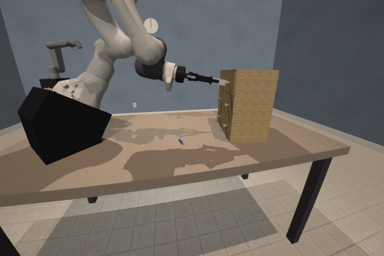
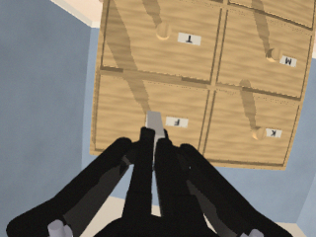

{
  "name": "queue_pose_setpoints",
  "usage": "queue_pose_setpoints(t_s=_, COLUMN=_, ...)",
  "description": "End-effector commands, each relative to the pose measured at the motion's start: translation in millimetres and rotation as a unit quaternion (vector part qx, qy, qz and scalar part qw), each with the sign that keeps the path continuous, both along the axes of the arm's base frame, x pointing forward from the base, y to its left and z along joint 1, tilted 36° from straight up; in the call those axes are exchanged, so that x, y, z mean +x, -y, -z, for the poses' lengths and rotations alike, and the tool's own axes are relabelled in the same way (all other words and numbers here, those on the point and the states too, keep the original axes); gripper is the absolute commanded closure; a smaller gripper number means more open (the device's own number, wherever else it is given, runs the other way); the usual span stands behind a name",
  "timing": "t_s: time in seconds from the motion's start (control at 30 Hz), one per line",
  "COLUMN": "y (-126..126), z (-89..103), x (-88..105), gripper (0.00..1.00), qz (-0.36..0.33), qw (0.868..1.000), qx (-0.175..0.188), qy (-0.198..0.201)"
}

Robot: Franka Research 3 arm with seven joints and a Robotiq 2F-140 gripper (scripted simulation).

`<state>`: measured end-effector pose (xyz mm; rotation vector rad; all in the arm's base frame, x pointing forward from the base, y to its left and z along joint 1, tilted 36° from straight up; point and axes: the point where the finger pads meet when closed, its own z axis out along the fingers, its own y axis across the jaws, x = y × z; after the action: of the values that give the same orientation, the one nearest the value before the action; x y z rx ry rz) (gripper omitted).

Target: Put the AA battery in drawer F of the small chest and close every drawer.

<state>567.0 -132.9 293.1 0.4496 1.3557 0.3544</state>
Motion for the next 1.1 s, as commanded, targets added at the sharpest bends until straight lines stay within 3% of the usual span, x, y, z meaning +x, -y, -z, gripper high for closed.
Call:
queue_pose_setpoints(t_s=0.0, y=0.4, z=-0.6, x=0.8, gripper=1.0, qz=0.0, qw=1.0, qx=-0.001, qy=-0.001)
queue_pose_setpoints(t_s=0.33, y=-0.4, z=0.6, x=-3.0, gripper=1.0, qz=0.0, qw=1.0, qx=-0.001, qy=-0.001)
queue_pose_setpoints(t_s=0.7, y=-8.7, z=13.7, x=-44.4, gripper=1.0, qz=0.0, qw=1.0, qx=-0.001, qy=-0.001)
queue_pose_setpoints(t_s=1.07, y=-9.0, z=14.3, x=-46.0, gripper=1.0, qz=0.0, qw=1.0, qx=-0.001, qy=-0.001)
